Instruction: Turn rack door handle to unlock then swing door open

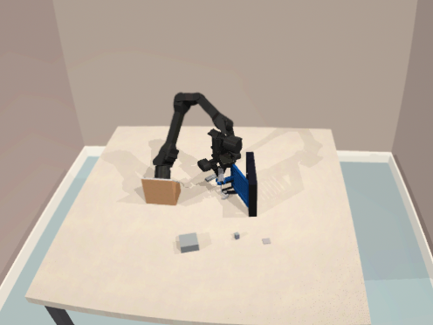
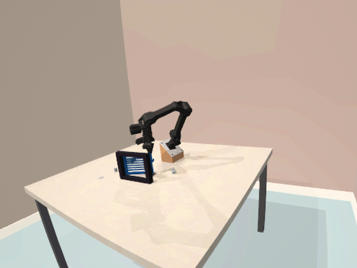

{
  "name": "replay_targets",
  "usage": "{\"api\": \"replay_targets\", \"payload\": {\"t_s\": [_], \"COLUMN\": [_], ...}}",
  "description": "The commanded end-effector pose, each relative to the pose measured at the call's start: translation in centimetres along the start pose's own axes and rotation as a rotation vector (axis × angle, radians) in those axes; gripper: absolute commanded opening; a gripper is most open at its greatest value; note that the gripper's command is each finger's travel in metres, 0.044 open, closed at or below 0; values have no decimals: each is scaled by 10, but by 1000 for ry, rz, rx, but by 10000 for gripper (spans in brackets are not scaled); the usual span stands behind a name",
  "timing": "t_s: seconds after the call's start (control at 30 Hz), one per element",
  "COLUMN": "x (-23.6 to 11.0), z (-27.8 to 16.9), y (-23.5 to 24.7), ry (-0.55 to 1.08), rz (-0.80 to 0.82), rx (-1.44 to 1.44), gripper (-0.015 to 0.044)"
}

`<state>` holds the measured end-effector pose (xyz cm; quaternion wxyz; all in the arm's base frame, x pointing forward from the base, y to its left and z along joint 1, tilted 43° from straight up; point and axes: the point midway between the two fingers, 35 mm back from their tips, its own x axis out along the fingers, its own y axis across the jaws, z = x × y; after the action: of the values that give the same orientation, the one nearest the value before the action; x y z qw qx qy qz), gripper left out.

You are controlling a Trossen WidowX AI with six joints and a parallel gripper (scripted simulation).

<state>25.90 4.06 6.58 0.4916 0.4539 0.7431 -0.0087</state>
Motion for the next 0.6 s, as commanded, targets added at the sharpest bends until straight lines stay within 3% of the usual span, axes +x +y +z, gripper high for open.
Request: {"api": "replay_targets", "payload": {"t_s": [0.0, 0.57], "x": [0, 0], "z": [3, 16], "y": [-7, -41], "ry": [-8, -9], "rz": [3, 0], "rx": [-87, -313], "gripper": [23, 23]}}
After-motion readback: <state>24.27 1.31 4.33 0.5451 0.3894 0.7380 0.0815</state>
